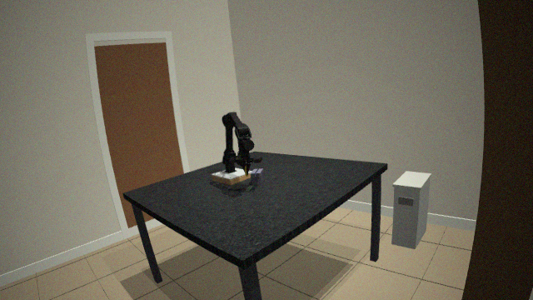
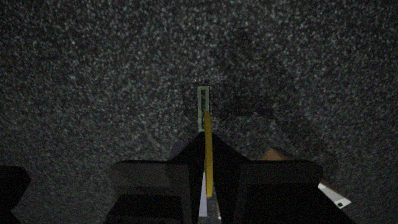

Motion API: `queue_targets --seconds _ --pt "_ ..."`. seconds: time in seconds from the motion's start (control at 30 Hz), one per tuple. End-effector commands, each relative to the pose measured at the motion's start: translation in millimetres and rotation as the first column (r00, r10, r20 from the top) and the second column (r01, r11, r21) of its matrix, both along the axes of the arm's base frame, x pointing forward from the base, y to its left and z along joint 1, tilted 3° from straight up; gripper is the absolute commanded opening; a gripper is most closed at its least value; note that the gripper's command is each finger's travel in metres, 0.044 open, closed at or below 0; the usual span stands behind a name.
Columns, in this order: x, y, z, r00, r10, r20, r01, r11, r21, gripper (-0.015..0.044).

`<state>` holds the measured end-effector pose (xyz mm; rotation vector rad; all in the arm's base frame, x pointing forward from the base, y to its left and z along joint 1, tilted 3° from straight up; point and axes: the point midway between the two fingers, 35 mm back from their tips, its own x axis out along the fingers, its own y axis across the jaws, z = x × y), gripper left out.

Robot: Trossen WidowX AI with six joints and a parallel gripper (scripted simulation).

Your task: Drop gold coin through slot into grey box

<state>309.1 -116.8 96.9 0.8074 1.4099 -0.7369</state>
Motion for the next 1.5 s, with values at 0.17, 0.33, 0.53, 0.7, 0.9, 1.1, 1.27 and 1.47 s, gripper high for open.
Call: queue_targets --seconds 0.17,0.33,0.53,0.7,0.9,1.1,1.27,1.47 --pt "2 -2 13 1.000 0.012 0.013 -0.012 1.000 -0.002 0.0000" --pt "9 -7 15 0.999 0.031 0.014 -0.031 1.000 -0.004 0.0000" --pt "7 2 16 1.000 0.026 0.015 -0.026 1.000 -0.002 0.0000" --pt "5 13 17 1.000 0.021 0.016 -0.021 1.000 0.001 0.0000" --pt "1 28 18 1.000 0.022 0.016 -0.022 1.000 0.002 0.0000" --pt "-4 43 18 1.000 0.024 0.015 -0.024 1.000 0.003 0.0000" --pt "-8 55 18 1.000 0.025 0.014 -0.025 1.000 0.004 0.0000" --pt "-14 69 18 1.000 0.026 0.013 -0.026 1.000 0.005 0.0000"
